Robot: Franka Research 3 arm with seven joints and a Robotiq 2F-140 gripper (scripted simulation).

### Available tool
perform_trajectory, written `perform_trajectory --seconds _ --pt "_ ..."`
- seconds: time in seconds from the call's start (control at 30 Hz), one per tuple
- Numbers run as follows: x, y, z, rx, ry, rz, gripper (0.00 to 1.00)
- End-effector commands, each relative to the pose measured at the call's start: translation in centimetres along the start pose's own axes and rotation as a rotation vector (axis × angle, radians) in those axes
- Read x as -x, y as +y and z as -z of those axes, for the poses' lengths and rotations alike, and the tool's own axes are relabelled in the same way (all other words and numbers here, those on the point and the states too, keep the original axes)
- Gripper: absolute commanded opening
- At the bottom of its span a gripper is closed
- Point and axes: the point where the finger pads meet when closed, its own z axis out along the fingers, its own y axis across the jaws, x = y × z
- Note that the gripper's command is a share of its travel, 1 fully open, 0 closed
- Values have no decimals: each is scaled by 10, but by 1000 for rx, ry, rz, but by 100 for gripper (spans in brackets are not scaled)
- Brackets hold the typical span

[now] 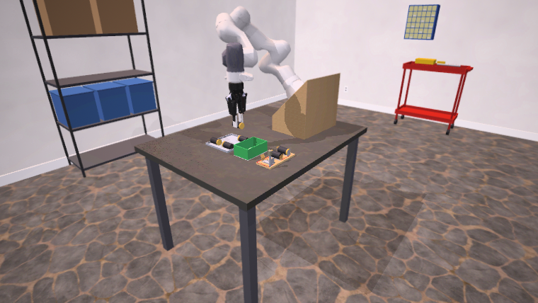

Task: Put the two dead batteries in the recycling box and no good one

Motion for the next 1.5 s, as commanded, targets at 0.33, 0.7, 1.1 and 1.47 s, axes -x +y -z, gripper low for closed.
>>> perform_trajectory --seconds 0.33,0.7,1.1,1.47 --pt "112 -18 0 17 10 54 16" --pt "138 -23 0 17 10 54 16" --pt "139 -23 0 17 9 67 16" --pt "139 -23 0 17 9 80 16"
